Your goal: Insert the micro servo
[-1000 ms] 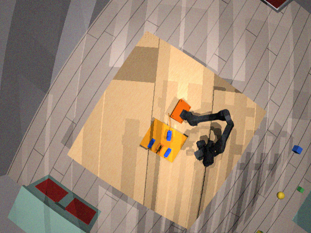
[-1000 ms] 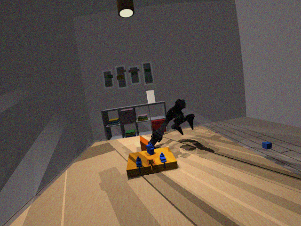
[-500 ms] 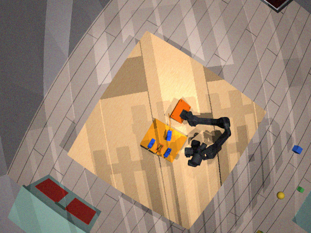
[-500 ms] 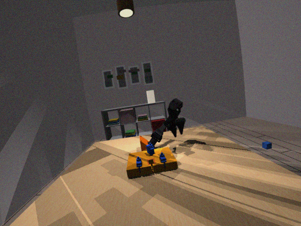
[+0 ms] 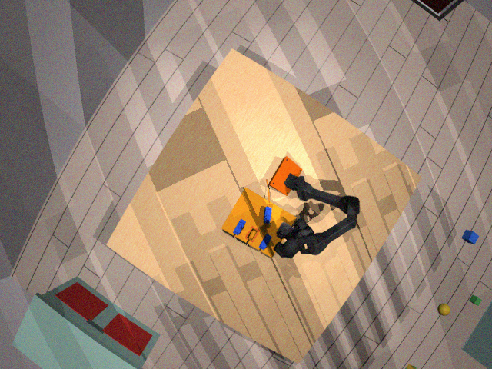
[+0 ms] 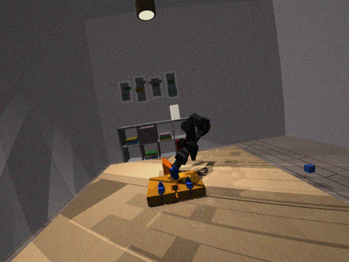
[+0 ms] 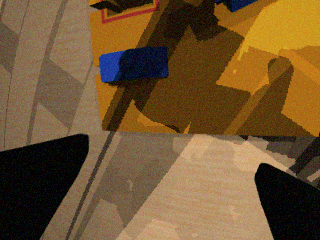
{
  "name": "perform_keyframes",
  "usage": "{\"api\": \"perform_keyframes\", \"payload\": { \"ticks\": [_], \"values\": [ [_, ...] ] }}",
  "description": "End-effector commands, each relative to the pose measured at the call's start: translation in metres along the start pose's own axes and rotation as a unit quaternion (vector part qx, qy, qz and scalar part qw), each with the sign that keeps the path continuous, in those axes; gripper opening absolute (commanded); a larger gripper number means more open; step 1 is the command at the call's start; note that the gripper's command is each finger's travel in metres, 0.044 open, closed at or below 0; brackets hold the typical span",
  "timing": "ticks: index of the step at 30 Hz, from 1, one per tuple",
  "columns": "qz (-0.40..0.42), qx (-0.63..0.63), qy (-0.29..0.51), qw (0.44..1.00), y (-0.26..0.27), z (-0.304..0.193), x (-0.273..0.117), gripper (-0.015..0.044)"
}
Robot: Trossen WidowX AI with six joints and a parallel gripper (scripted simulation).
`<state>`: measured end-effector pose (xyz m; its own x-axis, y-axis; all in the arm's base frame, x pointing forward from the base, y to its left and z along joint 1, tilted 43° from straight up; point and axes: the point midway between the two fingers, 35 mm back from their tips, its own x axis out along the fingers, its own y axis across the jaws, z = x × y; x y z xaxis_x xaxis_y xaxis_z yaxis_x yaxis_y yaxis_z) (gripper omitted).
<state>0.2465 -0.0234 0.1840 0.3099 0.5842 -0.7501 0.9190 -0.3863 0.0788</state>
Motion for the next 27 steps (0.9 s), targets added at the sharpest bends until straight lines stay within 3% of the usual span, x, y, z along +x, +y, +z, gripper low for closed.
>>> {"api": "perform_keyframes", "payload": {
  "ticks": [1,13,27],
  "values": [
    [-0.016,0.059,-0.013,0.998,0.003,0.018,0.001,0.044],
    [-0.072,0.245,-0.047,0.966,0.001,0.078,0.004,0.044],
    [-0.144,0.435,-0.075,0.886,-0.02,0.136,0.003,0.044]
  ]
}}
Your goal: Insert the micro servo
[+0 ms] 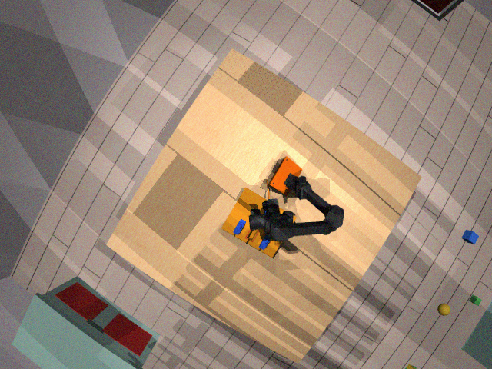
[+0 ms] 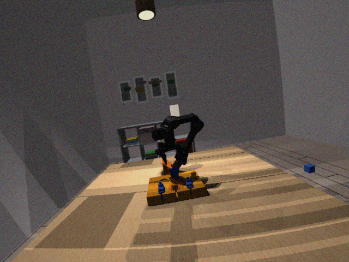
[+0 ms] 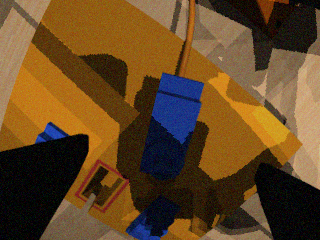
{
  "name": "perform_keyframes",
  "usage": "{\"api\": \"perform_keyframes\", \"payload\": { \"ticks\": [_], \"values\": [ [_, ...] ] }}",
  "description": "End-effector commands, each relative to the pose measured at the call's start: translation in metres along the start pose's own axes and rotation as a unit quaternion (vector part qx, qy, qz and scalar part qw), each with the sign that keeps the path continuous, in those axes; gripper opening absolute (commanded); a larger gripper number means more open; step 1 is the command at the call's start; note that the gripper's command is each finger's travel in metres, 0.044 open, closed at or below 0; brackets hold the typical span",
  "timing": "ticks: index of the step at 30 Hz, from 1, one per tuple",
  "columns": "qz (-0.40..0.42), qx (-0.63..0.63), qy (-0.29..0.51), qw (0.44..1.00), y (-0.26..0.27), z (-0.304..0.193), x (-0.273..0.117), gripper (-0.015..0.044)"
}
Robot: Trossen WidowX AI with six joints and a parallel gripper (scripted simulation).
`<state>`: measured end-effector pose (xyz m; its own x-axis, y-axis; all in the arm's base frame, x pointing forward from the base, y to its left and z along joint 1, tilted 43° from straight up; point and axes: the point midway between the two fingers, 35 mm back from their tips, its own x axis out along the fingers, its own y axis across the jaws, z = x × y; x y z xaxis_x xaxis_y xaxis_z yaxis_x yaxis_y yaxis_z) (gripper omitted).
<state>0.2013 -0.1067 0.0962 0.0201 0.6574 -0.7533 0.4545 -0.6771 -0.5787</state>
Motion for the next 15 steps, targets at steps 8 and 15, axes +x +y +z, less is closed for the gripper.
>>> {"api": "perform_keyframes", "payload": {
  "ticks": [8,15],
  "values": [
    [-0.015,0.033,-0.006,0.999,0.004,0.009,0.009,0.044],
    [-0.015,0.033,-0.006,0.999,0.003,0.009,0.027,0.044]
  ]
}}
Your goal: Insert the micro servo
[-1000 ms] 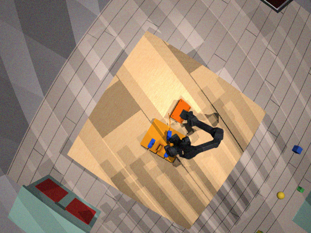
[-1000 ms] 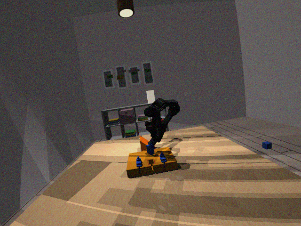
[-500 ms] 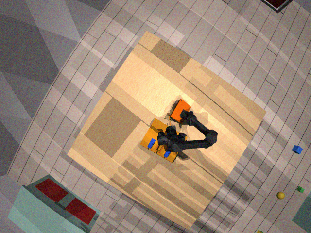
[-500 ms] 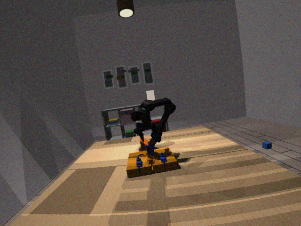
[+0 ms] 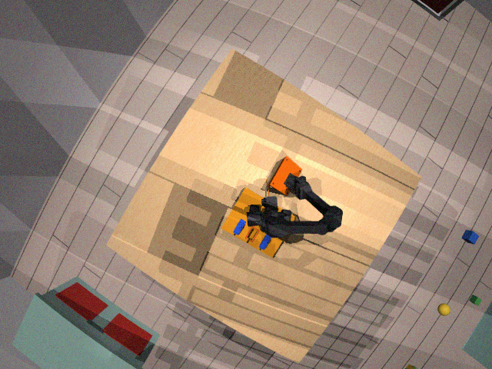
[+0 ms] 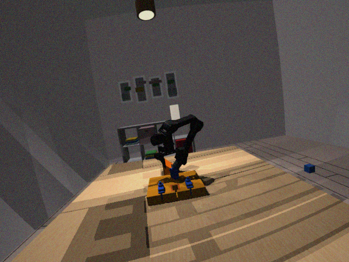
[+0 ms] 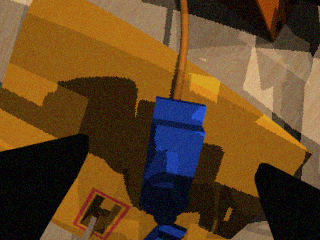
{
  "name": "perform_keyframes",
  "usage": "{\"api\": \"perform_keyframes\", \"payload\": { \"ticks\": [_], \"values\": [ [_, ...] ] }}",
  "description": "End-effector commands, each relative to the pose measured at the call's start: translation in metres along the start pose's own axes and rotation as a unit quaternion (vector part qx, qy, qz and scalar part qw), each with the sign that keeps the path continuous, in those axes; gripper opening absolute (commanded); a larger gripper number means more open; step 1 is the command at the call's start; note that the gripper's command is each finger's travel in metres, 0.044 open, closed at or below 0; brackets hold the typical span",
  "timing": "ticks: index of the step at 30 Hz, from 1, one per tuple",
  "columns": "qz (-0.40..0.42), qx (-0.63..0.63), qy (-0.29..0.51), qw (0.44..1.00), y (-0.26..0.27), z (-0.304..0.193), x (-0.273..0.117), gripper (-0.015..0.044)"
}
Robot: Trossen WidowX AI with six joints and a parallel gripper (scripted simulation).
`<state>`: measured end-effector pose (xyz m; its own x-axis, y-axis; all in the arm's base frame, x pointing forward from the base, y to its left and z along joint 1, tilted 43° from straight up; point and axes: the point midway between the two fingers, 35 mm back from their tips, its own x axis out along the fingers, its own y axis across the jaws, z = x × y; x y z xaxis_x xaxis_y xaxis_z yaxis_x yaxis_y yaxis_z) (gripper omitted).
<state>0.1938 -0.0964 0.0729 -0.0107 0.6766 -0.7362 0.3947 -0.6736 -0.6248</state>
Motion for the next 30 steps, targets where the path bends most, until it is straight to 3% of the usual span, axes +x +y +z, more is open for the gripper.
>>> {"api": "perform_keyframes", "payload": {
  "ticks": [1,16,28,30],
  "values": [
    [0.003,0.0,0.003,1.0,0.0,-0.001,0.003,0.044],
    [0.003,0.0,0.003,1.0,0.0,-0.001,0.023,0.044],
    [0.003,0.0,0.003,1.0,0.0,-0.001,0.023,0.0125],
    [0.003,0.0,0.003,1.0,0.0,-0.001,0.023,0.0112]
  ]
}}
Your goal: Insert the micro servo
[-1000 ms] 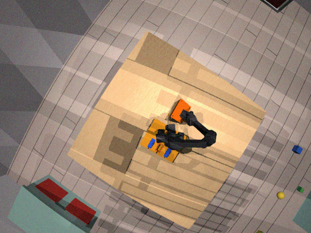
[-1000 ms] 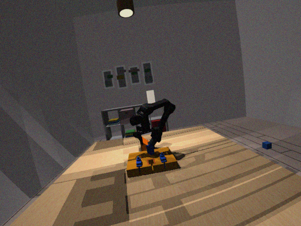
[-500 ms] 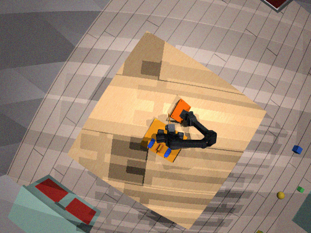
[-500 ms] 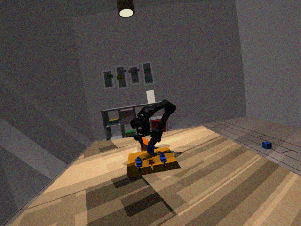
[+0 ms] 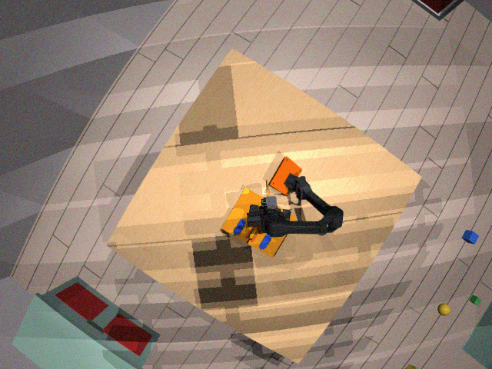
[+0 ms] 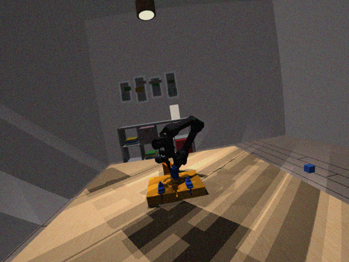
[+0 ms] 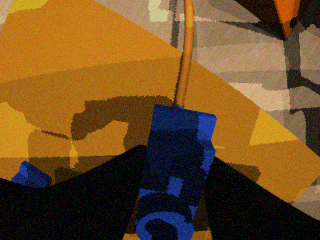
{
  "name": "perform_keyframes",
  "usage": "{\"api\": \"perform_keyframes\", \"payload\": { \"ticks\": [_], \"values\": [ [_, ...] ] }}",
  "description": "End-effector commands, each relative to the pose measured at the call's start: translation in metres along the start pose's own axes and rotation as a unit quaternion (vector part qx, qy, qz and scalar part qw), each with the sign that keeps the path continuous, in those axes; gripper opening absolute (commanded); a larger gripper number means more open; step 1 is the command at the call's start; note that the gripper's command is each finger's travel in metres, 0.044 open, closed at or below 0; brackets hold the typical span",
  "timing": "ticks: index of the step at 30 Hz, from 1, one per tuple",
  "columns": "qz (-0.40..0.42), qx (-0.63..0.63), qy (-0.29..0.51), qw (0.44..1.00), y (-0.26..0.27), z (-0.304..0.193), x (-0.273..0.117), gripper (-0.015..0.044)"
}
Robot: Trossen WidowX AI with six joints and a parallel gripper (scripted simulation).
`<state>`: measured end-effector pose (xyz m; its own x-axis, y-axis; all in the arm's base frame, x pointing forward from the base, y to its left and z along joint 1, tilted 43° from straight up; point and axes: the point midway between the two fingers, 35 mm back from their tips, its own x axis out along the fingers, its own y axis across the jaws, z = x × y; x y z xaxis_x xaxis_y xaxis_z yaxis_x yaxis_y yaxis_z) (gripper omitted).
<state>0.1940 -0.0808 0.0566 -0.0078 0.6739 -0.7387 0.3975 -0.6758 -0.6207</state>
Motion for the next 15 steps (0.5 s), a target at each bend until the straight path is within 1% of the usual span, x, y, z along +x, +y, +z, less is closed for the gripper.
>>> {"api": "perform_keyframes", "payload": {
  "ticks": [1,2,6,11,15],
  "values": [
    [0.001,0.001,0.002,1.0,0.0,-0.001,0.0,0.0105],
    [0.001,0.001,0.002,1.0,0.0,-0.001,0.0,0.0098],
    [0.001,0.001,0.002,1.0,0.0,-0.001,-0.007,0.0],
    [0.001,0.001,0.002,1.0,-0.003,-0.001,-0.027,0.0],
    [0.001,0.001,0.002,1.0,-0.004,-0.003,-0.03,0.0]
  ]
}}
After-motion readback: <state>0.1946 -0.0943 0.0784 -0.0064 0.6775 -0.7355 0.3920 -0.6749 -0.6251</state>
